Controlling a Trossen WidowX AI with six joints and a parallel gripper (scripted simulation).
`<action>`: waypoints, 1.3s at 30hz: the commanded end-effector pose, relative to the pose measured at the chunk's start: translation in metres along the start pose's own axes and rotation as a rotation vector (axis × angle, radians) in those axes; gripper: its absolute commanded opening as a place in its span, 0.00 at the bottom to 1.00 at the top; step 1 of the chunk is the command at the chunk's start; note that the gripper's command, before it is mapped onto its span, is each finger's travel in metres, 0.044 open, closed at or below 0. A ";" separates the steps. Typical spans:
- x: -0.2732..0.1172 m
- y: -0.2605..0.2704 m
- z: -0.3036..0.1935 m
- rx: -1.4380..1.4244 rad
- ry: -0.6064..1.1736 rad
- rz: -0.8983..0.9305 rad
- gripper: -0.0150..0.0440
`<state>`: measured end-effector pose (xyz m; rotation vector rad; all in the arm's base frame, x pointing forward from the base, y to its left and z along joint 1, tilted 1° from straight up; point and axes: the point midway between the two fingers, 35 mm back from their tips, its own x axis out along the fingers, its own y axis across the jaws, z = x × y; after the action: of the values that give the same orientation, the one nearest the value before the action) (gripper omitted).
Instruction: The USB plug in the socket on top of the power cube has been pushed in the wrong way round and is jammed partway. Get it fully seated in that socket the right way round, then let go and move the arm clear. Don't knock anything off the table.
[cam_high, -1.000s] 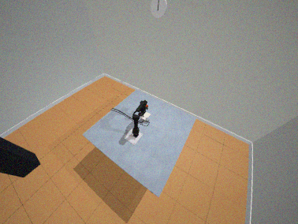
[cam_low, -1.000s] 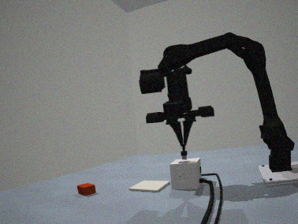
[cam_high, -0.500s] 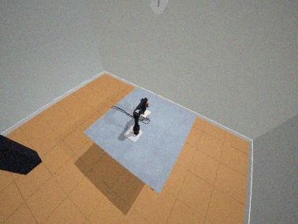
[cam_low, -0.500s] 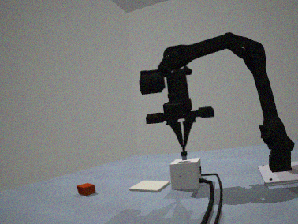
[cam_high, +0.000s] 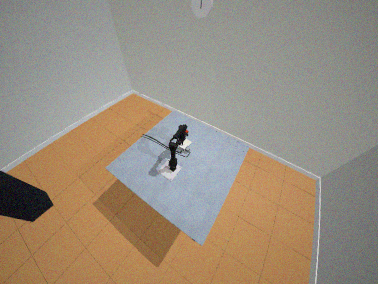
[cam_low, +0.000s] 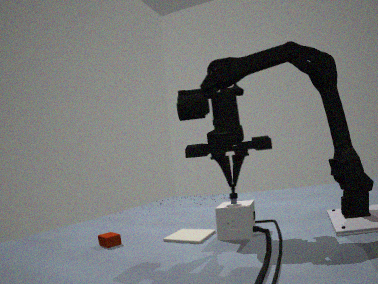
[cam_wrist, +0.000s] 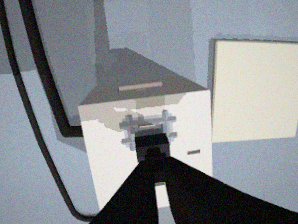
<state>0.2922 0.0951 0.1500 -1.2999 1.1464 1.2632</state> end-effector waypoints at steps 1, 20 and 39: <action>0.002 0.000 0.000 0.003 0.000 0.000 0.25; 0.004 0.000 0.000 0.003 0.000 0.000 0.25; 0.006 0.000 0.000 0.003 0.000 0.000 0.25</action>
<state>0.2923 0.0951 0.1453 -1.2998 1.1465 1.2631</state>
